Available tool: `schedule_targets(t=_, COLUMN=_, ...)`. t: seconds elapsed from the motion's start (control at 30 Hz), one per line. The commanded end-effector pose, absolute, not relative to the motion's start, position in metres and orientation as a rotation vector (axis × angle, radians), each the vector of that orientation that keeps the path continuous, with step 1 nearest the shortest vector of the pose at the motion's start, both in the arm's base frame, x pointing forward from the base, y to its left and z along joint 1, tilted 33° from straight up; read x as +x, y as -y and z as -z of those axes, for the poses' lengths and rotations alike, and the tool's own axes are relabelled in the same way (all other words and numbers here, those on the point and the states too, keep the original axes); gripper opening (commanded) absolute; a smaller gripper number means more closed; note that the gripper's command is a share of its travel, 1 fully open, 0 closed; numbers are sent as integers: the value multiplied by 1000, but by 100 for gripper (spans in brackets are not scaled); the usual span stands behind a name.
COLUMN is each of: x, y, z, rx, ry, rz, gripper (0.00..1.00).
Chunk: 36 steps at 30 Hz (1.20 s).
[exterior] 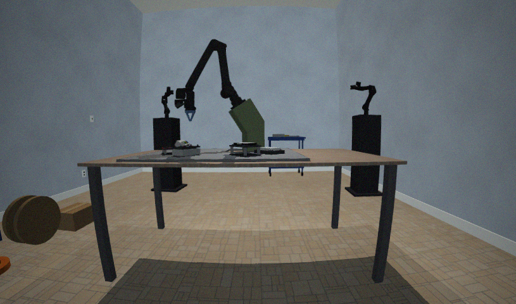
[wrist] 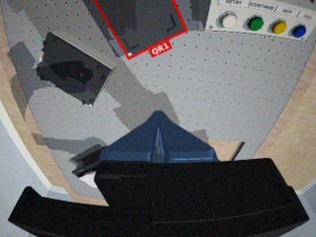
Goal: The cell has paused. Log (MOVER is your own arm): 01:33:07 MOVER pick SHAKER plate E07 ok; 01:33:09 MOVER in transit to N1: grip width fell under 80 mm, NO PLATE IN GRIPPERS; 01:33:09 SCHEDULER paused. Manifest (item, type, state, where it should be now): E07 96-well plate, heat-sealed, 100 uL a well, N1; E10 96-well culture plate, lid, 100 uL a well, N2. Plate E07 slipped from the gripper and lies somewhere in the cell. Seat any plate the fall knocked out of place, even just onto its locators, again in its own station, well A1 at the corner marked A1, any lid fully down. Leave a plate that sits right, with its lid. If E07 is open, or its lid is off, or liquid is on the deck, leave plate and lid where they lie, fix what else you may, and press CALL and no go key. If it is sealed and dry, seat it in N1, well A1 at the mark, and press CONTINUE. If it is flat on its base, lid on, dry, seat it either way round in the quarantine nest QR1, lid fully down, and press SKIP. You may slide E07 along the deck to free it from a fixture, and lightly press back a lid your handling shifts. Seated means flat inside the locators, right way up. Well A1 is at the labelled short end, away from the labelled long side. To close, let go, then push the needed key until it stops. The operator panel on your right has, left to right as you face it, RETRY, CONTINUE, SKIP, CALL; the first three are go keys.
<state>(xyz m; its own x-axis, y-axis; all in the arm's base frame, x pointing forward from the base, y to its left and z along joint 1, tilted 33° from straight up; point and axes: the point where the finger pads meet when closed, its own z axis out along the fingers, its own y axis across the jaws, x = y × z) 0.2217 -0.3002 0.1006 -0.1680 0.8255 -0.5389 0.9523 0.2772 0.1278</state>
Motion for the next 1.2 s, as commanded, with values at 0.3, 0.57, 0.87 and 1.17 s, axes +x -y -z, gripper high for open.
schedule_targets(t=0.3, x=180, y=330, z=-115, rx=1546, ry=-2069, rz=363, gripper=0)
schedule_targets(t=0.57, x=148, y=359, z=-119, rx=1546, ry=-2070, rz=367, gripper=0)
schedule_targets(t=0.87, x=115, y=376, z=-119, rx=1547, ry=-2072, rz=368, gripper=0)
schedule_targets(t=1.17, x=74, y=398, z=-120, rx=1548, ry=-2072, rz=372, gripper=0)
